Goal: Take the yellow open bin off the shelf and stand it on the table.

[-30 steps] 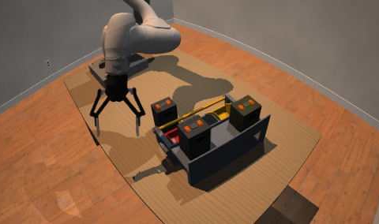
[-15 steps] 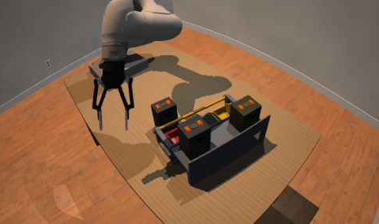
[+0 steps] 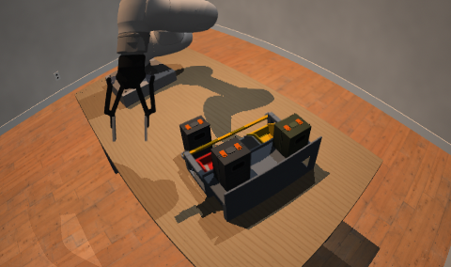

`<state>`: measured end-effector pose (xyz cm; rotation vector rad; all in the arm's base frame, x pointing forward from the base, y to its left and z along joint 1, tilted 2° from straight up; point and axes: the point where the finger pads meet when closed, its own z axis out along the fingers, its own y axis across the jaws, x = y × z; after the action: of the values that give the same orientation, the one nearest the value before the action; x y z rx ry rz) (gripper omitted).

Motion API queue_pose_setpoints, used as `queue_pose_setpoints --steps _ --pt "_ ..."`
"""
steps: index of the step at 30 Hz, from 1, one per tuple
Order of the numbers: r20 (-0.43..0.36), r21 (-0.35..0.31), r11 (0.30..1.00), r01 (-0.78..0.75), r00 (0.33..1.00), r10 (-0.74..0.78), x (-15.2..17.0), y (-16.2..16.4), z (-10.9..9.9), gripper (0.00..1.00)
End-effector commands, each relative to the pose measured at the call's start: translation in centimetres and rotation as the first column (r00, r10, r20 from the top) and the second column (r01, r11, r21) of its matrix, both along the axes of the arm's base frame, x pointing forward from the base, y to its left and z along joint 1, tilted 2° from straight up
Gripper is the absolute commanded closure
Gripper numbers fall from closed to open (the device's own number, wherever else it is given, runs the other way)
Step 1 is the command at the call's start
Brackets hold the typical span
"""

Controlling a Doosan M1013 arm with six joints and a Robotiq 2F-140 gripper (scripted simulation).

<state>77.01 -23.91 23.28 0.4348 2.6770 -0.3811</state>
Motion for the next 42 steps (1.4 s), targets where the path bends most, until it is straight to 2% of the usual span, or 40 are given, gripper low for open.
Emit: queue_pose_setpoints --steps 1,41,42 --pt "0.000 0.000 1.000 0.000 1.000 0.000 0.0 0.0 0.0 0.43" --pt "0.000 0.000 1.000 0.000 1.000 0.000 -0.1 0.0 -0.8 0.43" --pt "0.000 0.000 1.000 0.000 1.000 0.000 -1.1 0.1 -0.8 0.43"
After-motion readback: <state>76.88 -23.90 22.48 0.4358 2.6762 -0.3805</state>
